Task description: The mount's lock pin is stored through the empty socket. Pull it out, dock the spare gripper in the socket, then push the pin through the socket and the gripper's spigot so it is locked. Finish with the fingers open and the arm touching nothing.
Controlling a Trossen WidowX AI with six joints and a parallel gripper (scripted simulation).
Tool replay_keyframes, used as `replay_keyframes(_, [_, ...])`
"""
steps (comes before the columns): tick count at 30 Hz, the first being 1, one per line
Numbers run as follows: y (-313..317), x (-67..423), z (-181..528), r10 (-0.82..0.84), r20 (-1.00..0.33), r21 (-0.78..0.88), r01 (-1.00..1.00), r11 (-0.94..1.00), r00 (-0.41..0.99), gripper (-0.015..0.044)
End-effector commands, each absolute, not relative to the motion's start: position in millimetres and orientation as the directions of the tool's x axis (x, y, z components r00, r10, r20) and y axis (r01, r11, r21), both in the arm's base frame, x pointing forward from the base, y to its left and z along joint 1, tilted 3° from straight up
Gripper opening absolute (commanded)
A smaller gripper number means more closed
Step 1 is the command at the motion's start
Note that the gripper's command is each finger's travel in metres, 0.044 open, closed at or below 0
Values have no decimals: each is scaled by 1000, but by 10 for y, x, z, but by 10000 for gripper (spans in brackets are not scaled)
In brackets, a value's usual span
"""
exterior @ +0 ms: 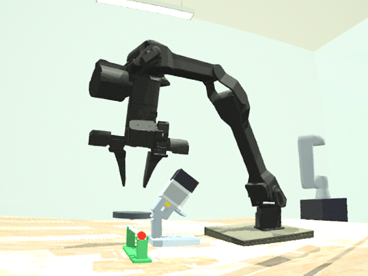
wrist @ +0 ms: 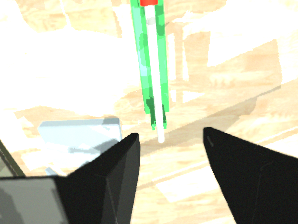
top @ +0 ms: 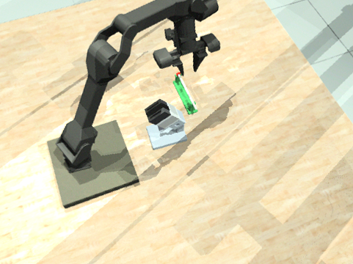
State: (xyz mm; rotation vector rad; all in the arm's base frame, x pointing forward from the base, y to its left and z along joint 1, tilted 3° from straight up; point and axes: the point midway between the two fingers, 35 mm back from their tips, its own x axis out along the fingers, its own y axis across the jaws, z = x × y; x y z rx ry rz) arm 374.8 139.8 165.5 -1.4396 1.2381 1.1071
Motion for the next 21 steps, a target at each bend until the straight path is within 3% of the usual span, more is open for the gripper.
replay_keyframes(1, [1403, 3759, 1425, -190, -978, -66, -994, -90, 82, 180])
replay_keyframes(21, [1424, 3769, 884, -195, -978, -55, -994, -91, 72, 180])
